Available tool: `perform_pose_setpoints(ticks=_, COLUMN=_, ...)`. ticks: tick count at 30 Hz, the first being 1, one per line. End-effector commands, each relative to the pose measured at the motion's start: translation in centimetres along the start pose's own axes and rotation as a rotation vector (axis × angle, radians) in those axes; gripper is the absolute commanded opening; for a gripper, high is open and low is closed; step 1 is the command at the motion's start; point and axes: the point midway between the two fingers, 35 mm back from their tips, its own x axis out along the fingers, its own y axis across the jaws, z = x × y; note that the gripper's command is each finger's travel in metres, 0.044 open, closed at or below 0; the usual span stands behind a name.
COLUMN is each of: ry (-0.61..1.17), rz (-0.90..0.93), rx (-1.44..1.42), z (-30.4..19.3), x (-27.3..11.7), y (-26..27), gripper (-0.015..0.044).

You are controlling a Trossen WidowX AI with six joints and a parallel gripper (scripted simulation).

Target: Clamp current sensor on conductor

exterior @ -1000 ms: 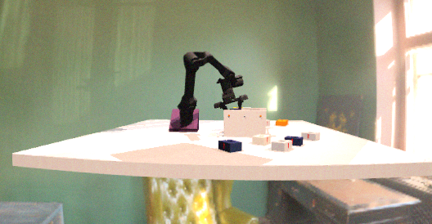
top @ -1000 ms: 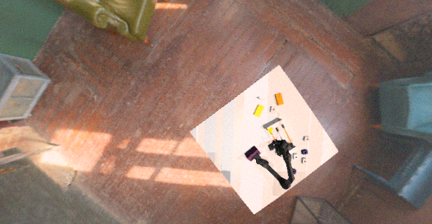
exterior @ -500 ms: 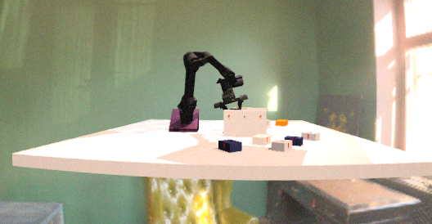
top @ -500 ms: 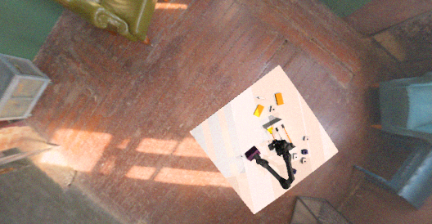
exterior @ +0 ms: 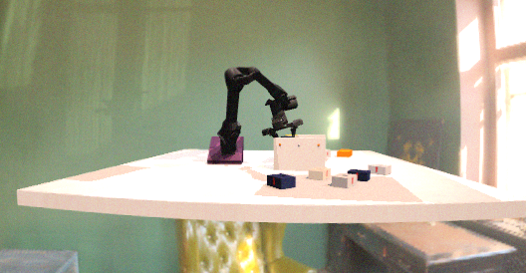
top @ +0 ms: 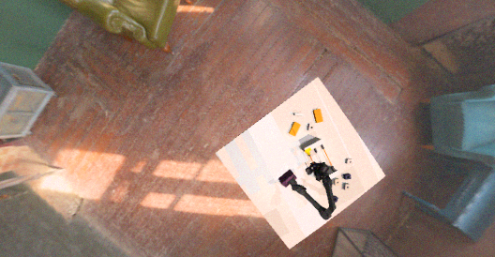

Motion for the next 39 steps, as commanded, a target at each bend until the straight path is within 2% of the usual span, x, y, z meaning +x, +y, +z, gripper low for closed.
perform_pose_setpoints(ticks=1, ry=0.000, rz=0.000, rx=0.000, z=0.00, x=0.00, y=0.00, gripper=0.0110)
perform_pose_setpoints(ticks=5, ry=-0.002, rz=-0.008, rx=-0.002, z=-0.01, x=-0.22, y=0.07, gripper=0.0005)
perform_pose_setpoints(ticks=6, ry=-0.003, rz=-0.012, rx=-0.003, z=-0.01, x=-0.32, y=0.10, gripper=0.0000)
perform_pose_setpoints(ticks=34, ry=-0.006, rz=-0.012, rx=-0.009, z=0.09, x=0.41, y=-0.24, gripper=0.0000)
perform_pose_setpoints(ticks=39, ry=-0.003, rz=-0.009, rx=-0.002, z=0.04, x=0.00, y=-0.03, gripper=0.0131)
